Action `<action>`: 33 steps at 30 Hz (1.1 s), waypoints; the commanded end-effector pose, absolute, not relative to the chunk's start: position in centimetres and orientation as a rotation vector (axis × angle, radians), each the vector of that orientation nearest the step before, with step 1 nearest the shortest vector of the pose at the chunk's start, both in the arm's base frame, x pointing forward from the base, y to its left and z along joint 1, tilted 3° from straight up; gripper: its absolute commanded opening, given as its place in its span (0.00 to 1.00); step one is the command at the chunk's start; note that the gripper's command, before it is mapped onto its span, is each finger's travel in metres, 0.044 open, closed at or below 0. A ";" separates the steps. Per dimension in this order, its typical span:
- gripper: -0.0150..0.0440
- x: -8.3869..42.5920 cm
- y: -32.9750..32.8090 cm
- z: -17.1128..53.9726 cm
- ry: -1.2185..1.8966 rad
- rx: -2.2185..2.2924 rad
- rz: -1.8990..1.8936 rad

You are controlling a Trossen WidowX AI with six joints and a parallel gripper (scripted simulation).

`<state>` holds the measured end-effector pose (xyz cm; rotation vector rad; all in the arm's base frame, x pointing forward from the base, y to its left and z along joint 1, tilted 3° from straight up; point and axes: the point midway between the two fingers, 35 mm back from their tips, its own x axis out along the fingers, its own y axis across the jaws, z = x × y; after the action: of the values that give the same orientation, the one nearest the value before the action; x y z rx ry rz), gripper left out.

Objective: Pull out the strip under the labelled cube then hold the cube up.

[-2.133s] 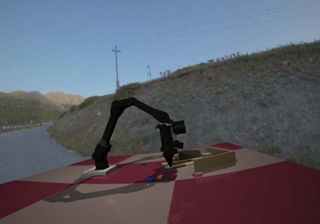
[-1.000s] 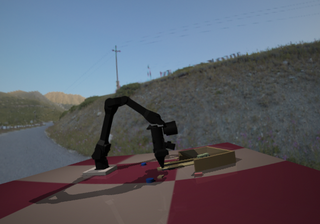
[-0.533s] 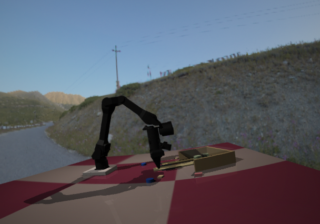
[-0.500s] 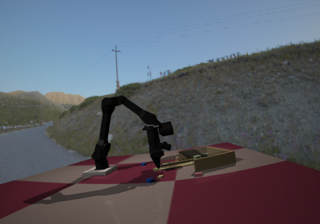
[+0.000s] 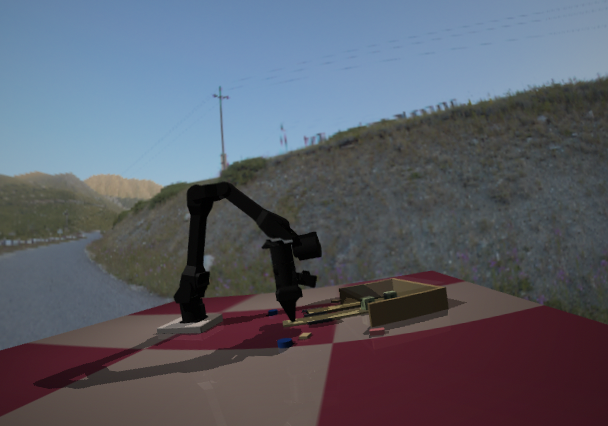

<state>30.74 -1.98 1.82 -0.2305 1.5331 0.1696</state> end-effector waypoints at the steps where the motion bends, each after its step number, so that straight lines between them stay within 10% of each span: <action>1: 0.25 29.3 -2.2 1.1 1.565 -0.231 0.177; 33: 0.25 24.9 -3.4 1.1 1.569 -0.231 0.176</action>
<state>26.28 -3.24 1.80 -0.2325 1.5348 0.1690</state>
